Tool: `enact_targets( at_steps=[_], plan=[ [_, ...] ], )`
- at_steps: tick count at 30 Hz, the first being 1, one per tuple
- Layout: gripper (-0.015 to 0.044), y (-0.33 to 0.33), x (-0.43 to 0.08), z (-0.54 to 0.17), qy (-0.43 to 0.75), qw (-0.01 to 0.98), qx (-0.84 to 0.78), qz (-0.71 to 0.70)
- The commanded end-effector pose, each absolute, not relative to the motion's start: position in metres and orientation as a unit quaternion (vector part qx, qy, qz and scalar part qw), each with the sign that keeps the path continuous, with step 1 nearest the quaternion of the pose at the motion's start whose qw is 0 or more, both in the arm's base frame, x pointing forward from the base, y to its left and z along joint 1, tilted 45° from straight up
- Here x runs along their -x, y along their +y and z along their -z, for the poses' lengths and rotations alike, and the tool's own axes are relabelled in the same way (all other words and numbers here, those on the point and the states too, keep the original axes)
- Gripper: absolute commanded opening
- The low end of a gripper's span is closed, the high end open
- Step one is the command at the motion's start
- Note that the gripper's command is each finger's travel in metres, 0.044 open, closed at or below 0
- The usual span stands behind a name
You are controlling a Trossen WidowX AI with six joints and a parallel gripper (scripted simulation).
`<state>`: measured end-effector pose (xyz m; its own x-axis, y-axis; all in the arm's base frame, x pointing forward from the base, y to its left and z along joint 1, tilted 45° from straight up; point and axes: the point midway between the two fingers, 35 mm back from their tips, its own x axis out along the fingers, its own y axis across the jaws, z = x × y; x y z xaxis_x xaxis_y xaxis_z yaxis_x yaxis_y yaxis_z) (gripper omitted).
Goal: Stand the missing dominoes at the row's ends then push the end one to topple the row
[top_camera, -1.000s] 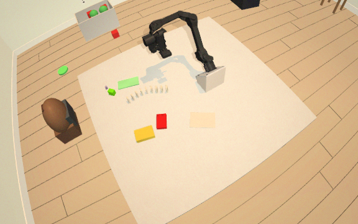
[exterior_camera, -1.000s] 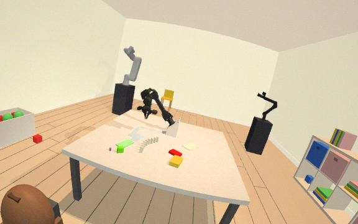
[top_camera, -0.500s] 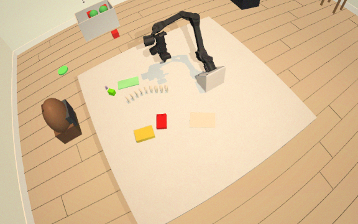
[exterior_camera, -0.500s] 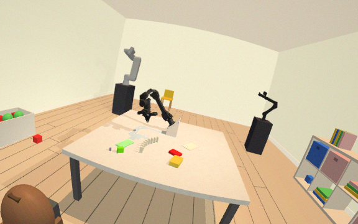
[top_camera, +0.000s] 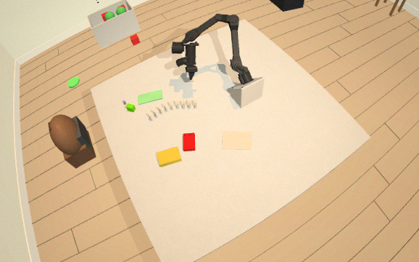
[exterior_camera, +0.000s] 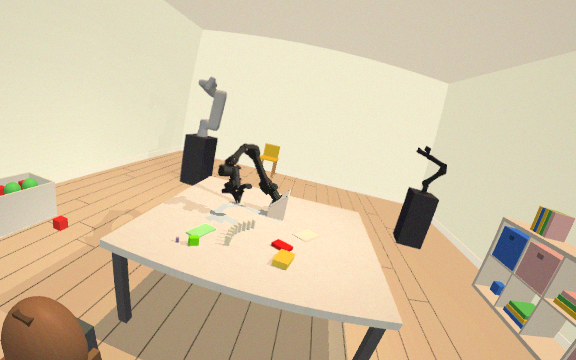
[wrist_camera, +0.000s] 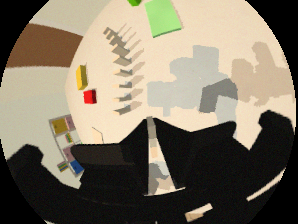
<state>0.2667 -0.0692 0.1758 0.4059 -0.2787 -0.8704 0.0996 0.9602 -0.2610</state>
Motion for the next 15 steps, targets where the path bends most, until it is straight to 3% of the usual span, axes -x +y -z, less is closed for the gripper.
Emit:
enact_targets(
  at_steps=[1, 15],
  plan=[
    [0.0021, -0.073, -0.273, -0.173, 0.495, 0.862, 0.061, 0.091],
    [0.0021, -0.089, -0.287, -0.180, 0.353, 0.934, 0.035, 0.036]
  ],
)
